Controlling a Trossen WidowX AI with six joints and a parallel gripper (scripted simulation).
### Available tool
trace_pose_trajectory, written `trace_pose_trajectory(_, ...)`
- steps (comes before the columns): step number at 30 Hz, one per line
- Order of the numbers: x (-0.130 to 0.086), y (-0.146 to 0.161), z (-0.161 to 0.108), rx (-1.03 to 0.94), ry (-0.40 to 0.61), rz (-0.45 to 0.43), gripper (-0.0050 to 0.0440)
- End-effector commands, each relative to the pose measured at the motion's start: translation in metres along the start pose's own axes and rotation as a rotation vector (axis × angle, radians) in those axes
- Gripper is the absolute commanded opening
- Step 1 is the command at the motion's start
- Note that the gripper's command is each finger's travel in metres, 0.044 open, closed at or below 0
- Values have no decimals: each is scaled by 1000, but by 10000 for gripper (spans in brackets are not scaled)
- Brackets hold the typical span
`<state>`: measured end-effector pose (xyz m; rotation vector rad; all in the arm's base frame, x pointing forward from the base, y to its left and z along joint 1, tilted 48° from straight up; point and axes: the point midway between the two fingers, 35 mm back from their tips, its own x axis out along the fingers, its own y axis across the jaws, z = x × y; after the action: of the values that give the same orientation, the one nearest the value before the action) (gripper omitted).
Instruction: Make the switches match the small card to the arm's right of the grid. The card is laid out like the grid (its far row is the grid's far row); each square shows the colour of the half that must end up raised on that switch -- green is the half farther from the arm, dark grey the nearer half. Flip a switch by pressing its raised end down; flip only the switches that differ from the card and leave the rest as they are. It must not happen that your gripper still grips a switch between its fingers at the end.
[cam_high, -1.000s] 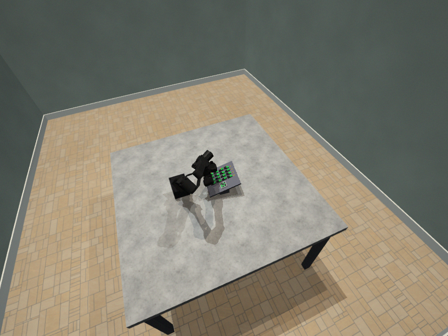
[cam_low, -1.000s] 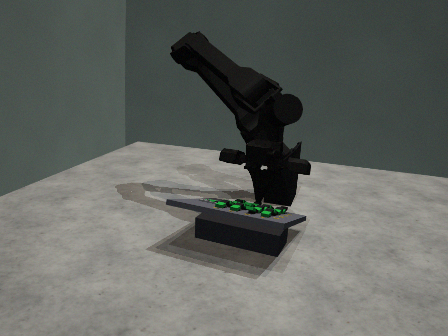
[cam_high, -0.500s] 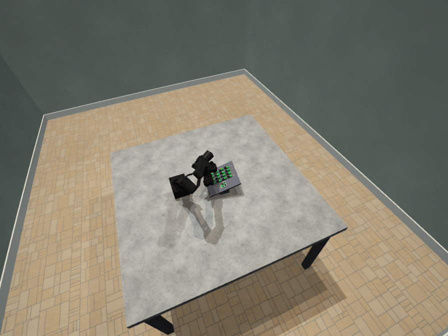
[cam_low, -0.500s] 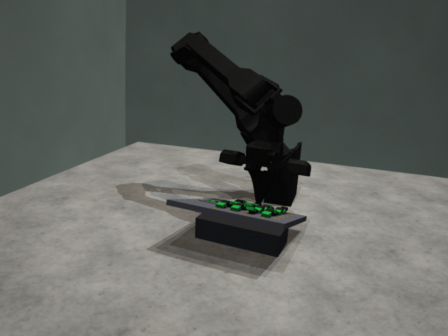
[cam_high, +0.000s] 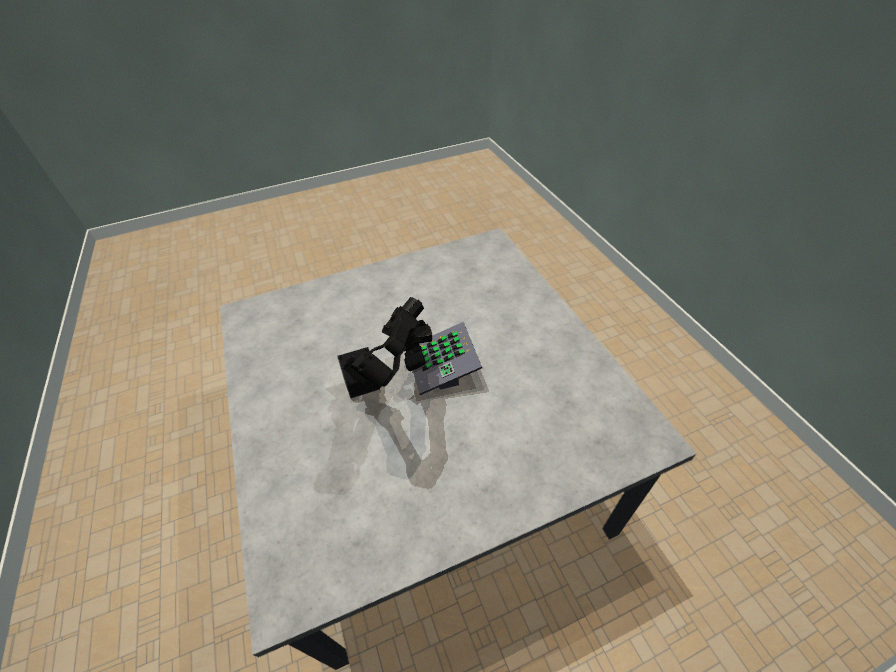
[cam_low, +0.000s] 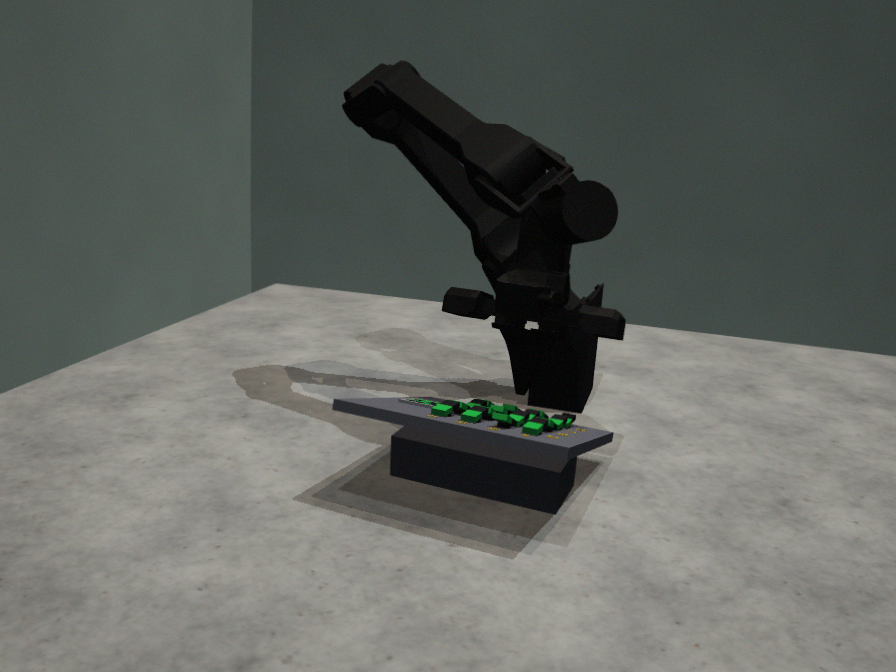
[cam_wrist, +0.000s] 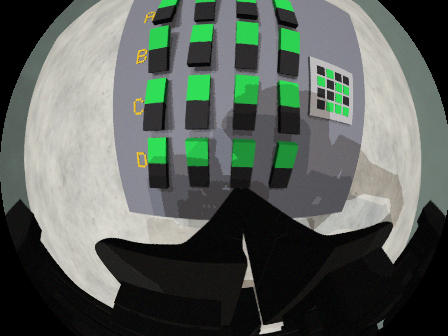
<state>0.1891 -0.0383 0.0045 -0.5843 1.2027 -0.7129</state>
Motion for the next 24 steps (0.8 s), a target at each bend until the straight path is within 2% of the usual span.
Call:
trace_pose_trajectory(1, -21, 7, 10, 31, -22, 30, 0)
trace_pose_trajectory(2, -21, 7, 10, 31, -22, 30, 0)
trace_pose_trajectory(6, -47, -1, 4, 3, 5, 0, 0)
trace_pose_trajectory(10, -50, -1, 6, 2, 6, -3, 0)
trace_pose_trajectory(17, -56, 12, 72, 2, 6, -3, 0)
trace_pose_trajectory(24, -56, 13, 73, 2, 6, -3, 0)
